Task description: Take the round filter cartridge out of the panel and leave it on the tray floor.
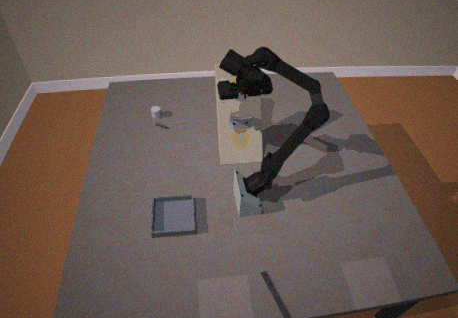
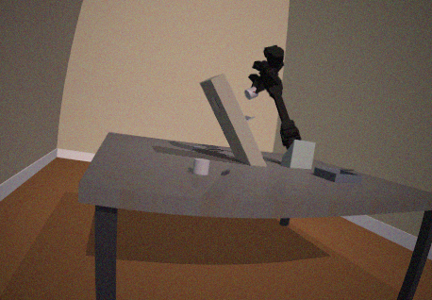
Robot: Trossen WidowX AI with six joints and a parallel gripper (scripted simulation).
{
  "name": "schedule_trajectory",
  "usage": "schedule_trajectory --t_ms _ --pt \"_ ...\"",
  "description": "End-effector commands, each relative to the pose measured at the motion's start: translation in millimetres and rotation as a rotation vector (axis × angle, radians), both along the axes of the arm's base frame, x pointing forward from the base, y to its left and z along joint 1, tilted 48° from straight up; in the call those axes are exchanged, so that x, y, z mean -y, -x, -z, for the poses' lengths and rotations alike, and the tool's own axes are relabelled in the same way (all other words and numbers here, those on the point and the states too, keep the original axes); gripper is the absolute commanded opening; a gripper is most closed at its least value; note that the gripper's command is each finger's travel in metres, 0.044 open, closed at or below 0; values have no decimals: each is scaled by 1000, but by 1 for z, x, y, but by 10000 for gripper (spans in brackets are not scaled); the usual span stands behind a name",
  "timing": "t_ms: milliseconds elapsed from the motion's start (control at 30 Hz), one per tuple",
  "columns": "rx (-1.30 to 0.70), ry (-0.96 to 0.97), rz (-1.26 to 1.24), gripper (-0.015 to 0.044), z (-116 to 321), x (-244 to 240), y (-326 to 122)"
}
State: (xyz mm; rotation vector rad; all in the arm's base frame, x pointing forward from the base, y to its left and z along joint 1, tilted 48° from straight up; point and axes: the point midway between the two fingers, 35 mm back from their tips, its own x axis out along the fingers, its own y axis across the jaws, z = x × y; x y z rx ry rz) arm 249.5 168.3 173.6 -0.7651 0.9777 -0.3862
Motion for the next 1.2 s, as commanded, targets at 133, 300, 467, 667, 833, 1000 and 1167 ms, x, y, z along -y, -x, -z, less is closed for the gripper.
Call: schedule_trajectory --t_ms 133,300,467,667,833,1000,1167 --pt "11 -5 45 0 21 -20 -5" --pt "23 -8 79 0 37 -33 -9" --pt "36 -10 113 0 55 -44 -12" --pt "-18 -1 88 0 68 -50 -7" --pt "-185 -2 -28 0 95 -71 12" --pt "-347 -6 -162 0 121 -93 34" --pt "-503 -11 -314 0 146 -114 58"
